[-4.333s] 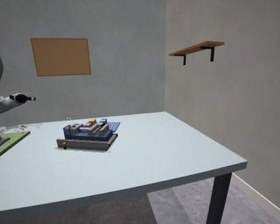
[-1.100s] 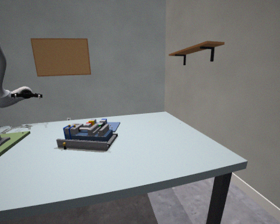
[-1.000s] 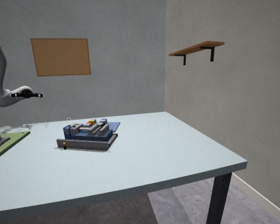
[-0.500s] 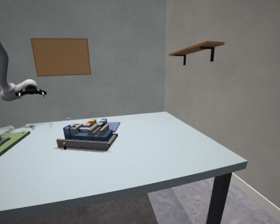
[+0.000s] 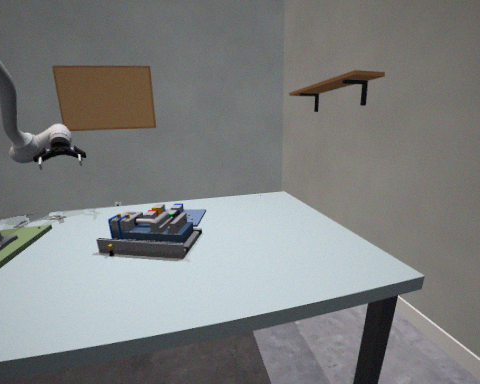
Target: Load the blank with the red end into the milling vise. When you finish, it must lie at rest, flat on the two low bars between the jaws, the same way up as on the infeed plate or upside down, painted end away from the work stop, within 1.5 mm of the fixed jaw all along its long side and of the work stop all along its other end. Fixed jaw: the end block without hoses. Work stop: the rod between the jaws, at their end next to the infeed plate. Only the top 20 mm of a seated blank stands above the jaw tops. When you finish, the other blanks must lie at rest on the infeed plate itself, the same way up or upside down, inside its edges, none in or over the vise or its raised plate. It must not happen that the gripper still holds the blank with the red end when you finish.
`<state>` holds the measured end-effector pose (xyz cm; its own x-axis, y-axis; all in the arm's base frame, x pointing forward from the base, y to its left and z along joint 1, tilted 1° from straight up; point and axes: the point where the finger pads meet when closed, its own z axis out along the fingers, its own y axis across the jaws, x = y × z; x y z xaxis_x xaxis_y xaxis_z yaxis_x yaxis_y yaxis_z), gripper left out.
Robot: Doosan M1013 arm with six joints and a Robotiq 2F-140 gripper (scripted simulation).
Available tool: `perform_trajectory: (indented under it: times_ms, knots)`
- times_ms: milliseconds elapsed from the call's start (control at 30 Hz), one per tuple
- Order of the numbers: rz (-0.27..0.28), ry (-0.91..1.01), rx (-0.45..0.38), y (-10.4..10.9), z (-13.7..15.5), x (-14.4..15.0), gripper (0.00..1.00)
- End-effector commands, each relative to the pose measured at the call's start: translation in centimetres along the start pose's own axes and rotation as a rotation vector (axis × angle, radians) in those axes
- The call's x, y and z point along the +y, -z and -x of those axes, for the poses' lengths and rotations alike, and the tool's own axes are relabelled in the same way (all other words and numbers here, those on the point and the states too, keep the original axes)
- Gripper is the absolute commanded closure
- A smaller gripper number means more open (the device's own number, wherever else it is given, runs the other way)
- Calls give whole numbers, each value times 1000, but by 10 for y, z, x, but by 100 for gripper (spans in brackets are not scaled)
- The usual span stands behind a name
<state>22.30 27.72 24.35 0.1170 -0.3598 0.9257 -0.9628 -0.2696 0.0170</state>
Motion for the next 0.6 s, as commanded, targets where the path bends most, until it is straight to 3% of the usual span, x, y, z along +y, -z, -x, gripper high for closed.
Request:
perform_trajectory:
  times_ms: [0,467,567]
  knots:
    - [5,-7,-13,-1,-1,-2,0]
    - [68,-99,-196,-18,-12,-30,0]
    - [64,-96,-186,-17,-12,-29,0]
